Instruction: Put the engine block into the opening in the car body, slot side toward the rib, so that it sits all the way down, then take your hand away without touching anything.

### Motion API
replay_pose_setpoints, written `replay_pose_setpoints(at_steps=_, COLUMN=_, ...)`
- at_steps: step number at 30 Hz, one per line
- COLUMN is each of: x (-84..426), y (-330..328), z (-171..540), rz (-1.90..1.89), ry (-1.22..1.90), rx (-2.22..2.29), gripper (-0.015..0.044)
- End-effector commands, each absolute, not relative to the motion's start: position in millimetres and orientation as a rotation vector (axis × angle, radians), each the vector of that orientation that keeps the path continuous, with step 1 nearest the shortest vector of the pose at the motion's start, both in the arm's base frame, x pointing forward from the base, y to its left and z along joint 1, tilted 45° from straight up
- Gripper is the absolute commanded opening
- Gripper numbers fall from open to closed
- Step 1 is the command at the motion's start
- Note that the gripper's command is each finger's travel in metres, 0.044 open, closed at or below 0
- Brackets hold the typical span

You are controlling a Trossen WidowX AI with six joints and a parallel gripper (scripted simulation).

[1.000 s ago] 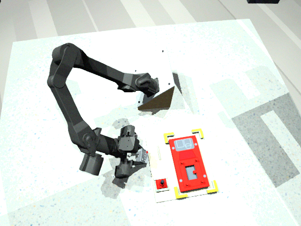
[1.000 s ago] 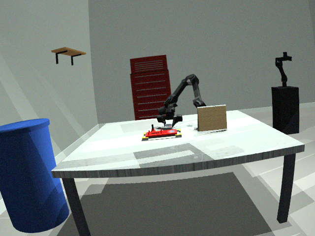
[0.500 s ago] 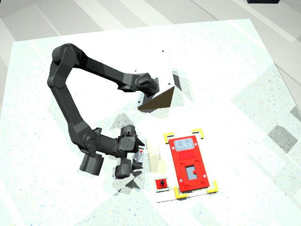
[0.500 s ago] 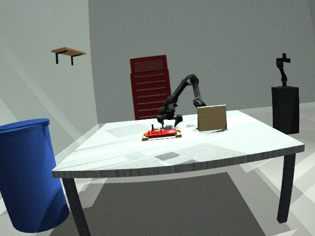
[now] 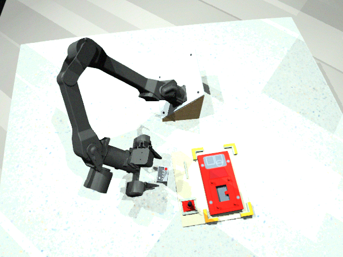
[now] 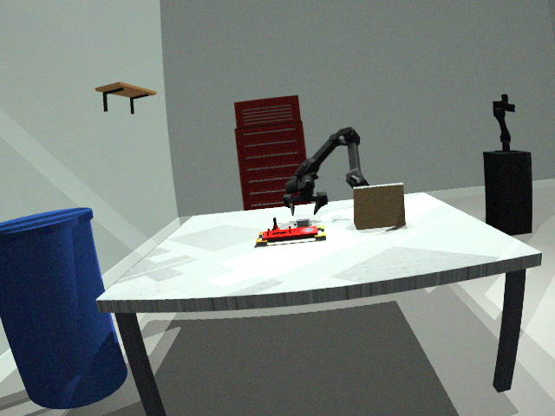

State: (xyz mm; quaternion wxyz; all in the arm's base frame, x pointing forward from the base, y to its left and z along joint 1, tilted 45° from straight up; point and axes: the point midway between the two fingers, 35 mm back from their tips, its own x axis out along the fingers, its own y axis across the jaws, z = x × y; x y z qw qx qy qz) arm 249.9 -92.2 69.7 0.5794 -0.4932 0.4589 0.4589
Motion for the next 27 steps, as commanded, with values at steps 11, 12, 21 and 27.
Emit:
replay_pose_setpoints(at_steps=11, x=249.5, y=-92.2, z=72.0, rz=1.073, ry=1.073, rx=-1.153, gripper=0.044)
replay_pose_setpoints(at_steps=12, x=249.5, y=-92.2, z=72.0, rz=1.073, ry=1.073, rx=-1.153, gripper=0.044)
replay_pose_setpoints(at_steps=21, x=249.4, y=-92.0, z=71.8, rz=1.076, ry=1.074, rx=-1.157, gripper=0.044)
replay_pose_setpoints(at_steps=27, x=247.1, y=-87.6, z=65.6, rz=1.186, ry=1.106, rx=-1.29, gripper=0.044)
